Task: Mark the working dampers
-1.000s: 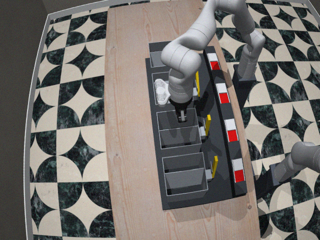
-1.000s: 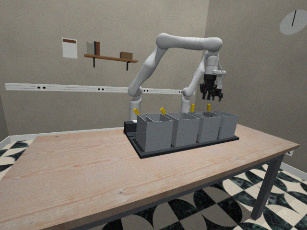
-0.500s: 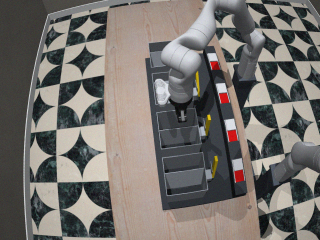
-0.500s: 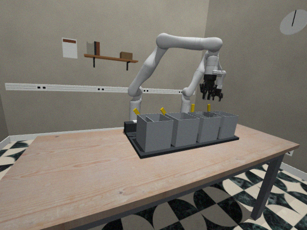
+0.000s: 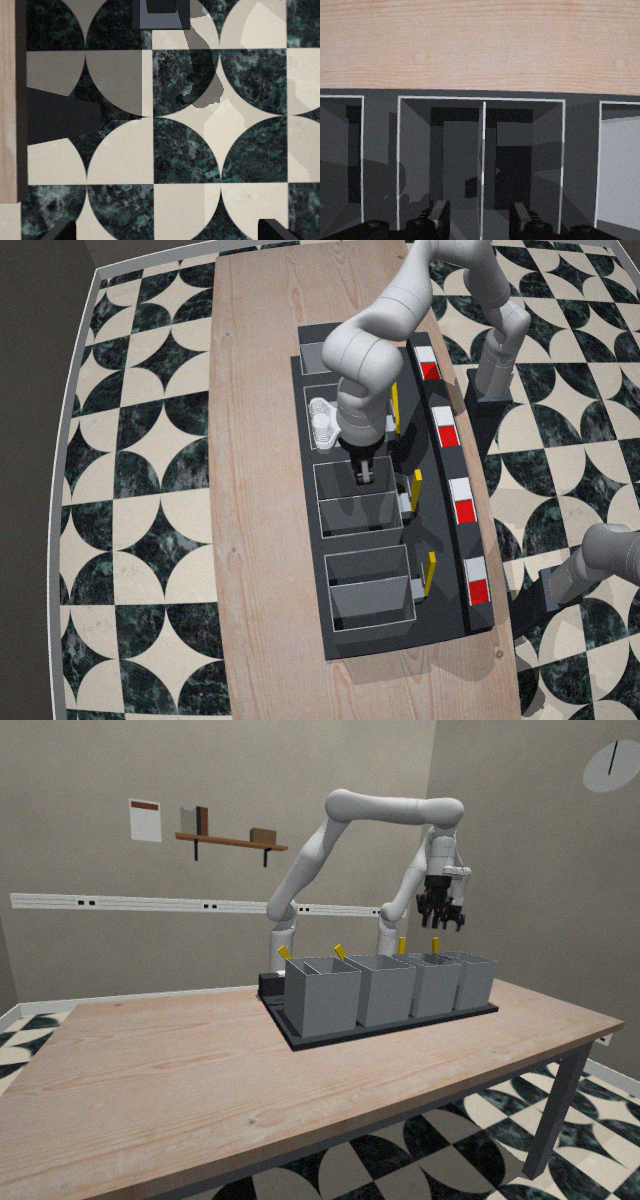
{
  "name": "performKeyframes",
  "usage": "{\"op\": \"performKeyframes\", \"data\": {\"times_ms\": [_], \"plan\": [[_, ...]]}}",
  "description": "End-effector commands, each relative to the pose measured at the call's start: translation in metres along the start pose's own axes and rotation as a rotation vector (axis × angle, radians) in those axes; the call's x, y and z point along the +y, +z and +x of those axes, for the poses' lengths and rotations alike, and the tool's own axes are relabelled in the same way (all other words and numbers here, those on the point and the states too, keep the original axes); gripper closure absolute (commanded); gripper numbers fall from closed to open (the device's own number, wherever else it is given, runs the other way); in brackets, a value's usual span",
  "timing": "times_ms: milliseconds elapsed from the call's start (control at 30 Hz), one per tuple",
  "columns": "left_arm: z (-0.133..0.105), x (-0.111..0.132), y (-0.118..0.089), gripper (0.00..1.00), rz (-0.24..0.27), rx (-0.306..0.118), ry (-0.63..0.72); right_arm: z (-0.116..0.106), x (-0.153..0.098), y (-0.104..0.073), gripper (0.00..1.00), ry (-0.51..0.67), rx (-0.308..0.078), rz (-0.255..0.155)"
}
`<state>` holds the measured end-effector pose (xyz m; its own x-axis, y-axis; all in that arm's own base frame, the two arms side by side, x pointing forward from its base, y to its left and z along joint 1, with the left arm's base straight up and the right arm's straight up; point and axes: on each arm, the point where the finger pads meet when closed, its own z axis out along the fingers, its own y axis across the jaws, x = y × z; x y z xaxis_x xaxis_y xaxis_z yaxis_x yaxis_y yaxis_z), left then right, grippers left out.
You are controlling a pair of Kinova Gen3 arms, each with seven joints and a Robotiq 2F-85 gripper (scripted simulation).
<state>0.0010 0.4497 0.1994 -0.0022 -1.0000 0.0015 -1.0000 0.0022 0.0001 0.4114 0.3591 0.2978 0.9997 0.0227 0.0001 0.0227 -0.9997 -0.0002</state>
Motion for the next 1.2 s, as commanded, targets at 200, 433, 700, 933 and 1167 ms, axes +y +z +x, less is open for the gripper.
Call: {"op": "performKeyframes", "data": {"times_ms": [200, 433, 700, 933, 1167], "plan": [[0.000, 0.000, -0.001, 0.002, 0.000, -0.002, 0.000, 0.000, 0.000, -0.001, 0.566, 0.000, 0.002, 0.001], [0.000, 0.000, -0.001, 0.002, 0.000, -0.002, 0.000, -0.018, 0.001, 0.002, 0.566, 0.000, 0.001, 0.007], [0.000, 0.000, -0.001, 0.002, 0.000, -0.002, 0.000, -0.083, 0.005, 0.014, 0.566, 0.000, 0.000, 0.029], [0.000, 0.000, -0.001, 0.002, 0.000, -0.002, 0.000, -0.111, 0.007, 0.019, 0.566, 0.000, 0.000, 0.039], [0.000, 0.000, -0.001, 0.002, 0.000, -0.002, 0.000, -0.111, 0.007, 0.019, 0.566, 0.000, 0.000, 0.039]]}}
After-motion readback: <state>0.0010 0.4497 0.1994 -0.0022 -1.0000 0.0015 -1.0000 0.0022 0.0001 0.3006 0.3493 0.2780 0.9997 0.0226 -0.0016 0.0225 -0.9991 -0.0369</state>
